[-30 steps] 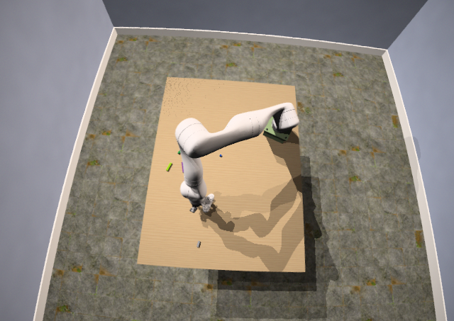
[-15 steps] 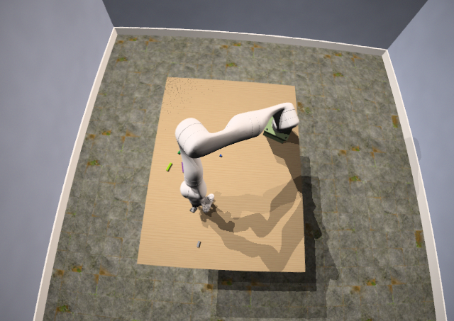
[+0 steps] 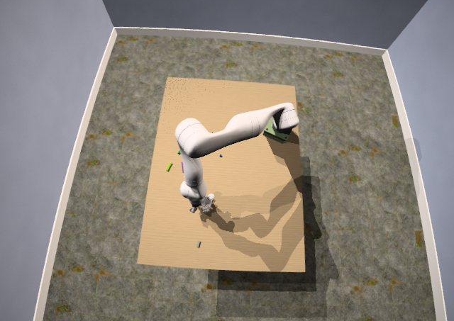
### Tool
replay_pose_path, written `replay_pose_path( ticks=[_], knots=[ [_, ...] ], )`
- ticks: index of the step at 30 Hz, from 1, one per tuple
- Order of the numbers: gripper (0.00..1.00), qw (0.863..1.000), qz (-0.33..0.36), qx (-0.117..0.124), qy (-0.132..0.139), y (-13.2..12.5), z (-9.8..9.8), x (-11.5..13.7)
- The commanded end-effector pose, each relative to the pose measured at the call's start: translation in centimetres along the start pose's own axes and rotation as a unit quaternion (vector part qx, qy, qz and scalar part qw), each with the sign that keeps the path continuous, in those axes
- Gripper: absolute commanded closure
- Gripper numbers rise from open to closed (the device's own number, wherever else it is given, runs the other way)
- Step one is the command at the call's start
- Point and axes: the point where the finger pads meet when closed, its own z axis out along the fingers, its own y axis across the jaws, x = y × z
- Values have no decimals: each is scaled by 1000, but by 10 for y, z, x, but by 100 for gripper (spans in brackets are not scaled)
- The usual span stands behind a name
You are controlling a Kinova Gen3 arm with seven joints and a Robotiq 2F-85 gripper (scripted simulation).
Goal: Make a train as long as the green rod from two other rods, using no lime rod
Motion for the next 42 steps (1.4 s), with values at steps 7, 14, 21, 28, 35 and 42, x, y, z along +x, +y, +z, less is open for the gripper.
replay_pose_path(
  ticks=[7,14,21,28,35,42],
  knots=[
    [76,1000,0,-1,0,1,3,0],
    [76,1000,0,-1,0,1,11,0],
    [76,1000,0,-1,0,1,14,0],
    [76,1000,0,-1,0,1,16,0],
    [76,1000,0,-1,0,1,16,0],
    [76,1000,0,-1,0,1,16,0]
  ],
)
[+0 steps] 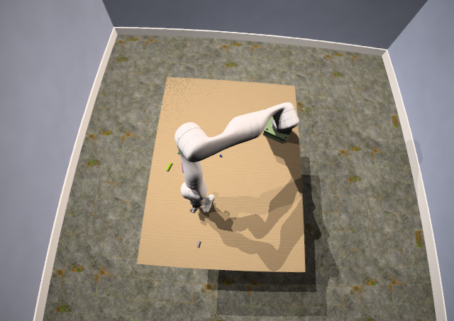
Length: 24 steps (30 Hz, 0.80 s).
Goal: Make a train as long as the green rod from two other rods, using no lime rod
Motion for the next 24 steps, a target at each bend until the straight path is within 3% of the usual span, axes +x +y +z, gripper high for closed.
replay_pose_path(
  ticks=[1,20,21,24],
  knots=[
    [76,1000,0,-1,-1,1,-1,0],
    [76,1000,0,-1,-1,1,-1,0],
    [95,1000,0,-1,-1,1,-1,0],
    [95,1000,0,-1,-1,1,-1,0]
  ],
)
